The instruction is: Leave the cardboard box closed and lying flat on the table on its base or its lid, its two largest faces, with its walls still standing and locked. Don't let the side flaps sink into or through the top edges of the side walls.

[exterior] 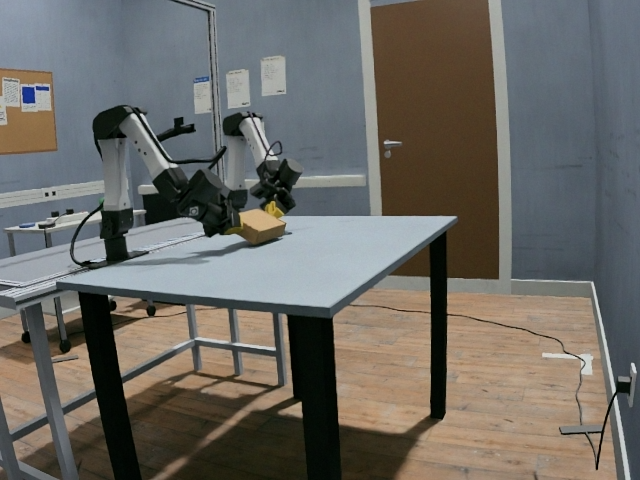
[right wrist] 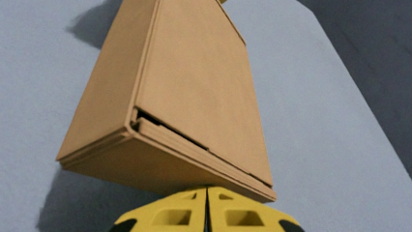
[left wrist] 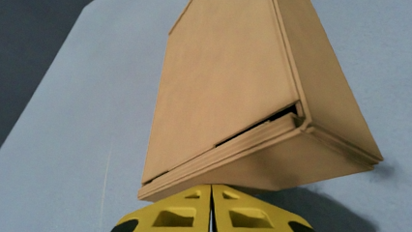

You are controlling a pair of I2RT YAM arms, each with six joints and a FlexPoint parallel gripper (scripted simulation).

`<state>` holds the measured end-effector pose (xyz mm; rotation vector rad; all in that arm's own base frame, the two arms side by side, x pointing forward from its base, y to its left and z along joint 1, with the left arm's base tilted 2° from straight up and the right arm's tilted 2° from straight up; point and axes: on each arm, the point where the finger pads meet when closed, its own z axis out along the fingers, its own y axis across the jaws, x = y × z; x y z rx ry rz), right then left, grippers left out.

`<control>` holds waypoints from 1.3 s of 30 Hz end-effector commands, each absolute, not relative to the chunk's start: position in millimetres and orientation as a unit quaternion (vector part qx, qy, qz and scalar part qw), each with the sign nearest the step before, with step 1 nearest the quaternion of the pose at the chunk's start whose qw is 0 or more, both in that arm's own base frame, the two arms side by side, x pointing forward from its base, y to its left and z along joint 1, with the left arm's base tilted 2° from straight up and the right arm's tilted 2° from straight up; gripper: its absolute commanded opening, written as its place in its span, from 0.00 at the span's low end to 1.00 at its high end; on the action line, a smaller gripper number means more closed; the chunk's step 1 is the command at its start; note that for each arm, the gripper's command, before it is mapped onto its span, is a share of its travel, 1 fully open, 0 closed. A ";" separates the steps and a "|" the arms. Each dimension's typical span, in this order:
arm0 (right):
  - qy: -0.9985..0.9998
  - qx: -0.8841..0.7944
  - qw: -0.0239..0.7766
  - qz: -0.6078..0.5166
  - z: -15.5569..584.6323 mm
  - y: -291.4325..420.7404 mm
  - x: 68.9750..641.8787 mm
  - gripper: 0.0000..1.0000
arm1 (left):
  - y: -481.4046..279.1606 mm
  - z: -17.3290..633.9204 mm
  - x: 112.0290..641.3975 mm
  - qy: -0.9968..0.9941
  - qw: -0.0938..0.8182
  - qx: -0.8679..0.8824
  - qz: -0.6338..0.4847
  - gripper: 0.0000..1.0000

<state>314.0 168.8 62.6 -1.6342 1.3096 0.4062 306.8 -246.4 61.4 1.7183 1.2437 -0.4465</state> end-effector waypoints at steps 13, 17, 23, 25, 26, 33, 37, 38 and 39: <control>0.517 -0.679 0.490 0.177 60.3 179.3 307.9 0.00 | -257.7 59.9 297.7 0.484 0.476 0.708 -0.195 0.00; 0.518 -0.679 0.489 0.178 59.5 179.3 307.6 0.00 | -259.0 62.9 300.8 0.481 0.480 0.708 -0.192 0.00; 0.520 -0.679 0.487 0.180 57.6 179.2 306.7 0.00 | -258.7 60.9 300.1 0.483 0.478 0.708 -0.194 0.00; 0.514 -0.680 0.494 0.173 64.1 180.2 314.1 0.00 | -259.0 67.4 300.8 0.478 0.484 0.708 -0.189 0.00; 0.512 -0.680 0.496 0.171 66.1 180.3 314.8 0.00 | -258.9 66.9 300.6 0.478 0.484 0.708 -0.190 0.00; 0.514 -0.680 0.494 0.173 63.8 180.1 313.3 0.00 | -257.8 58.9 298.0 0.484 0.476 0.708 -0.195 0.00; 0.516 -0.679 0.491 0.175 60.7 179.9 311.8 0.00 | -258.5 60.2 299.7 0.483 0.478 0.708 -0.193 0.00; 0.515 -0.680 0.492 0.174 61.9 179.8 311.6 0.00 | -258.4 59.0 299.5 0.483 0.477 0.708 -0.194 0.00; 0.515 -0.680 0.493 0.174 61.9 179.8 311.3 0.00 | -258.3 61.5 299.4 0.481 0.479 0.708 -0.192 0.00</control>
